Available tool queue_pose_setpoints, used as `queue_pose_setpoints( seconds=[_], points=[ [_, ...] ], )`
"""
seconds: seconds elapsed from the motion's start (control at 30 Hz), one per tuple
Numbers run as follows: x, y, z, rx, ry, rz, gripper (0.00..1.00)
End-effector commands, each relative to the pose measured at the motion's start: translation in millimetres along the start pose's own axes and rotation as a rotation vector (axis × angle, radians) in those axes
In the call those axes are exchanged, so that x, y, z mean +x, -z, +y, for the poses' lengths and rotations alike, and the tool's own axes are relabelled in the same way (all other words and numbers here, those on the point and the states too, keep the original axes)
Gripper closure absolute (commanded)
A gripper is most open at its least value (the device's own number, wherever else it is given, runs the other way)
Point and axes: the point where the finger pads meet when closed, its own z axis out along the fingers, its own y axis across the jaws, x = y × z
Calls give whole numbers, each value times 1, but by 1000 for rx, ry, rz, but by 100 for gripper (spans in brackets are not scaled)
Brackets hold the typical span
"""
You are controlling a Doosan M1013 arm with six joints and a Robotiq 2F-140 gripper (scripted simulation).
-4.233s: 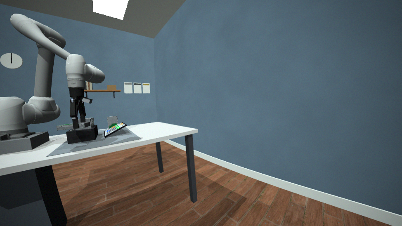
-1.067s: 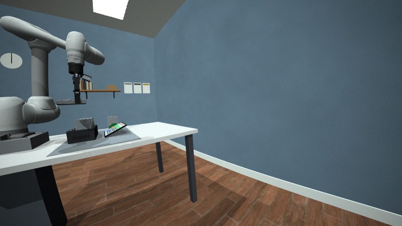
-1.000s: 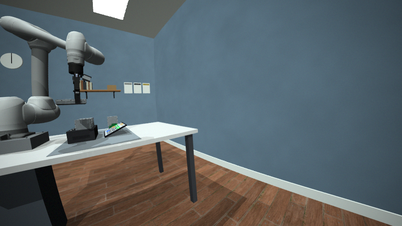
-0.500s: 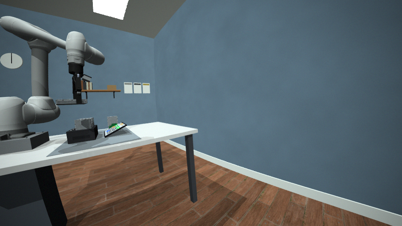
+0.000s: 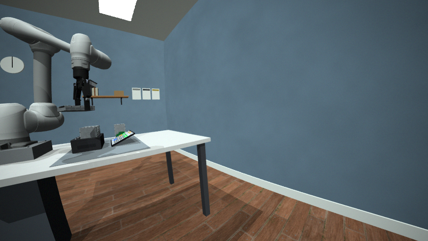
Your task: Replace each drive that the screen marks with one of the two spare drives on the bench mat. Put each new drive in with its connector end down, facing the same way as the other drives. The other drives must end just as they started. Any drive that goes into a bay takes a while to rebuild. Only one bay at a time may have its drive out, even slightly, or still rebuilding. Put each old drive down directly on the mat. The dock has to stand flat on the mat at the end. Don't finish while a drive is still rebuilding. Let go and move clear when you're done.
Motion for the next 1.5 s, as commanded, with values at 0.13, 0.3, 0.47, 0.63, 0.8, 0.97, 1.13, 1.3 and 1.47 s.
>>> queue_pose_setpoints(
  seconds=[0.13, 0.3, 0.47, 0.63, 0.8, 0.97, 1.13, 1.3, 1.47],
  points=[
    [0, 1, 0, -1, 13, 2, 90],
    [0, 1, 0, -1, 67, 2, 90],
    [0, 1, 0, -1, 132, 2, 90],
    [0, 1, 0, -1, 263, 2, 90],
    [0, 1, 0, -1, 370, 2, 90],
    [0, 1, 0, -1, 410, 2, 90],
    [0, 1, 0, -1, 411, 2, 90],
    [0, 0, 0, 9, 411, 29, 90],
    [0, -1, -1, 32, 411, 123, 90]
  ],
)
